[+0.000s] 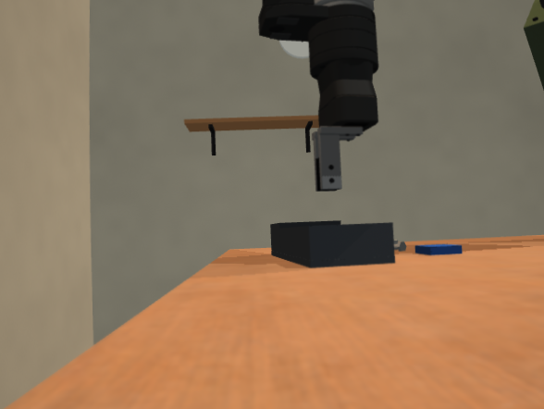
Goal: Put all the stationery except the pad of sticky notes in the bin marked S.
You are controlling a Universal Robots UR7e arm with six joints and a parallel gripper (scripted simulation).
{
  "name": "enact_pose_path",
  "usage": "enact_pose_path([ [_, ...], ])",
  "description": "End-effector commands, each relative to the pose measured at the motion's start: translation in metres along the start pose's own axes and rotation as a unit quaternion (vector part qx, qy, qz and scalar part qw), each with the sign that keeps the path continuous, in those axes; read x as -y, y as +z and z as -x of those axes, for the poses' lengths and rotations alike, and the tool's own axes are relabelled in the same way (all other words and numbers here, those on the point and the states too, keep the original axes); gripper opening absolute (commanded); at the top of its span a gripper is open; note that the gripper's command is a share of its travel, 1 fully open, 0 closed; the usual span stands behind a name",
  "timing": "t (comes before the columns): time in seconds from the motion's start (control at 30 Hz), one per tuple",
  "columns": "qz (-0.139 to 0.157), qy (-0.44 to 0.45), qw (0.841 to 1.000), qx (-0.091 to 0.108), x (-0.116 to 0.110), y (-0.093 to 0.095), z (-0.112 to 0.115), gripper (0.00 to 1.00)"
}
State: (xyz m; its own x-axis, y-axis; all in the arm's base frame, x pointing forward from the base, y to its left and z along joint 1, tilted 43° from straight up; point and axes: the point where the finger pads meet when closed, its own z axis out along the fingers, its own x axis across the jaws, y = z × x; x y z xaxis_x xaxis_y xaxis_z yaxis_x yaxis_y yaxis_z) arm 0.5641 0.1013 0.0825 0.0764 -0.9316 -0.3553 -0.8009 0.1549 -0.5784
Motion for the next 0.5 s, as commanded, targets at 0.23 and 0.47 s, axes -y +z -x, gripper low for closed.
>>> enact_pose_path([
  [0.23,0.000,0.000,1.000,0.000,0.000,-0.066,0.000,0.31],
  [0.47,0.000,0.000,1.000,0.000,0.000,-0.124,0.000,0.31],
])
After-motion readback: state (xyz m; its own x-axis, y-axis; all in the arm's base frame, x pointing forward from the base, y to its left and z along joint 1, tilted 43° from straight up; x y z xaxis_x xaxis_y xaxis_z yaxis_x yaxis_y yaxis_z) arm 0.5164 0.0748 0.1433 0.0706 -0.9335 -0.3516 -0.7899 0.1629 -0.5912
